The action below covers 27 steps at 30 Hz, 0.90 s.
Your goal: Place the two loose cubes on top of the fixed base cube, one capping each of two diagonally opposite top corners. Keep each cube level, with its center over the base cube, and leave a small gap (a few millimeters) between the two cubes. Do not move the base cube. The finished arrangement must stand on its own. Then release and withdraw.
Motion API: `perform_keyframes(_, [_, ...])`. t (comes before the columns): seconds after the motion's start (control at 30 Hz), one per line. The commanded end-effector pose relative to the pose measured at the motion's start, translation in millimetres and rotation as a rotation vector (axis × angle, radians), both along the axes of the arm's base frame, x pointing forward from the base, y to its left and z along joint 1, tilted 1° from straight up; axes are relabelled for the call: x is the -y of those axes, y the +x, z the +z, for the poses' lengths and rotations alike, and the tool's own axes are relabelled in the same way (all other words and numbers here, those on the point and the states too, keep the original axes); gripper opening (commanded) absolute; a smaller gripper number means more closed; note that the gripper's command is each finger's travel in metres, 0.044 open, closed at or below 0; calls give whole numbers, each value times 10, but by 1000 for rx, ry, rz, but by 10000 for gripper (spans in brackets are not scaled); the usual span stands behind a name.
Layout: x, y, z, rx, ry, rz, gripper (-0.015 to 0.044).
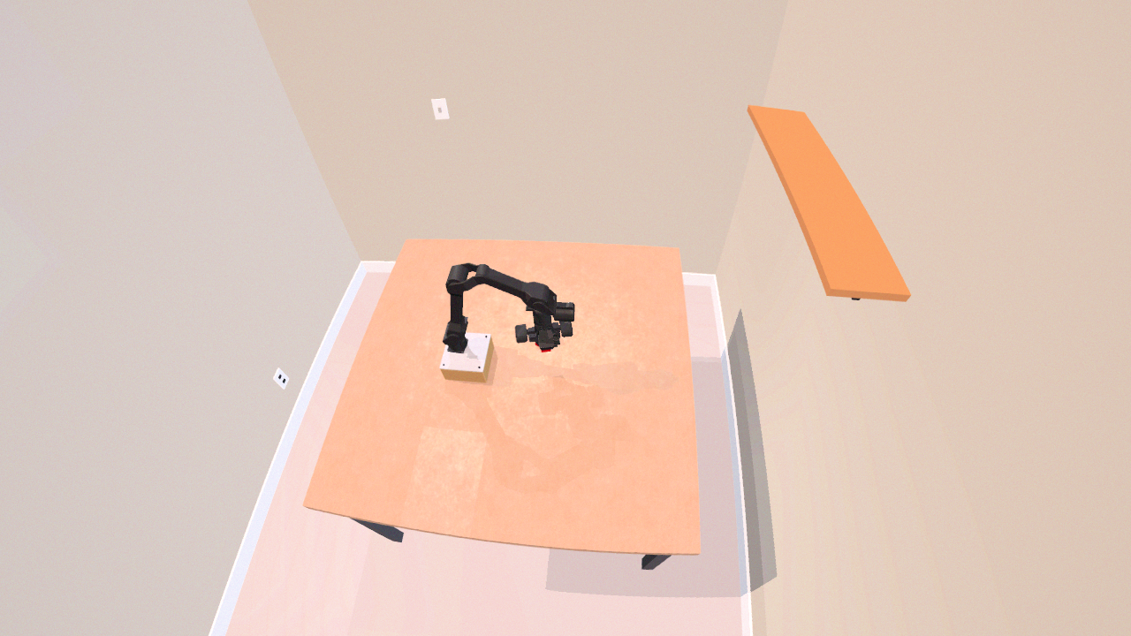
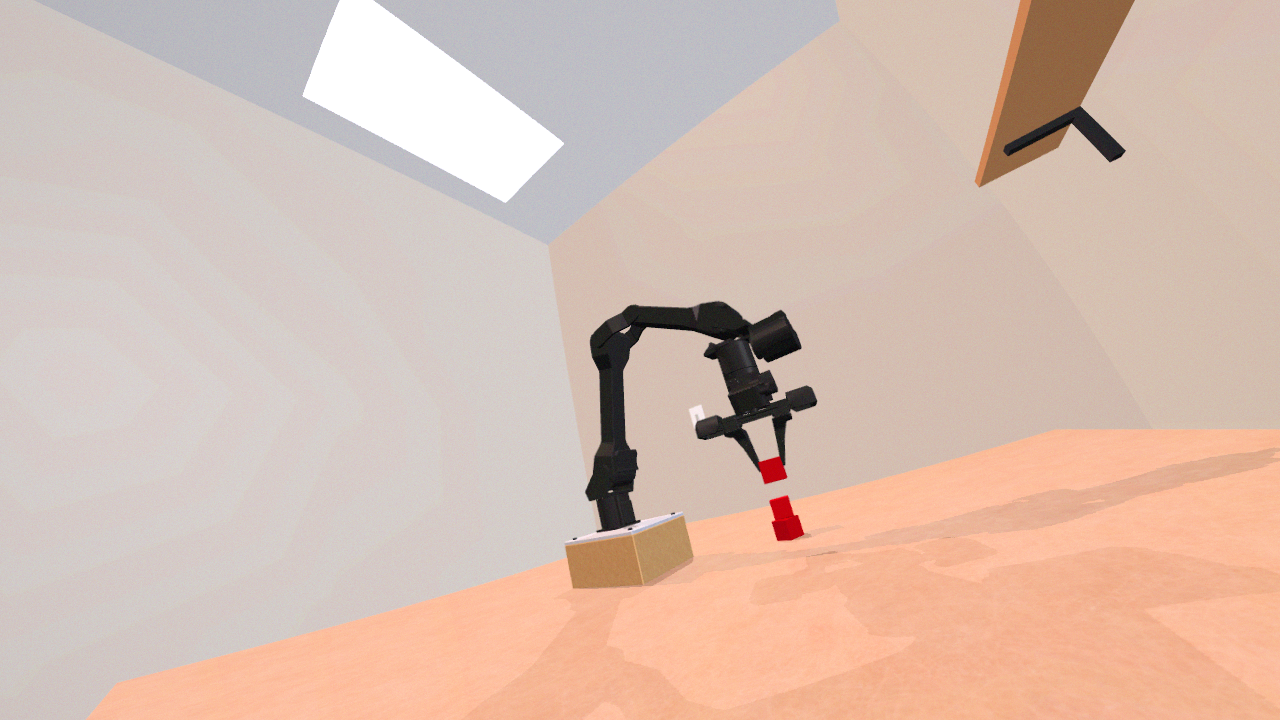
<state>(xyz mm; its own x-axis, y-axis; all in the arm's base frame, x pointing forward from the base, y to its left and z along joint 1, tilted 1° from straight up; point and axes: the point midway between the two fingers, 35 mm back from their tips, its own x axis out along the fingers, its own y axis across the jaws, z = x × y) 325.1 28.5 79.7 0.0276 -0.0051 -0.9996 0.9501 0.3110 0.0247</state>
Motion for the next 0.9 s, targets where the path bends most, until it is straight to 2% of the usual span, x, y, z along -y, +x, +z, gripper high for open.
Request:
perform_keyframes(0.0, [-118, -58, -9, 1, -2, 16, 105])
perform_keyframes(0.63, [-626, -309, -63, -1, 0, 104, 105])
perform_keyframes(0.87, [-642, -318, -171, -2, 0, 107, 105])
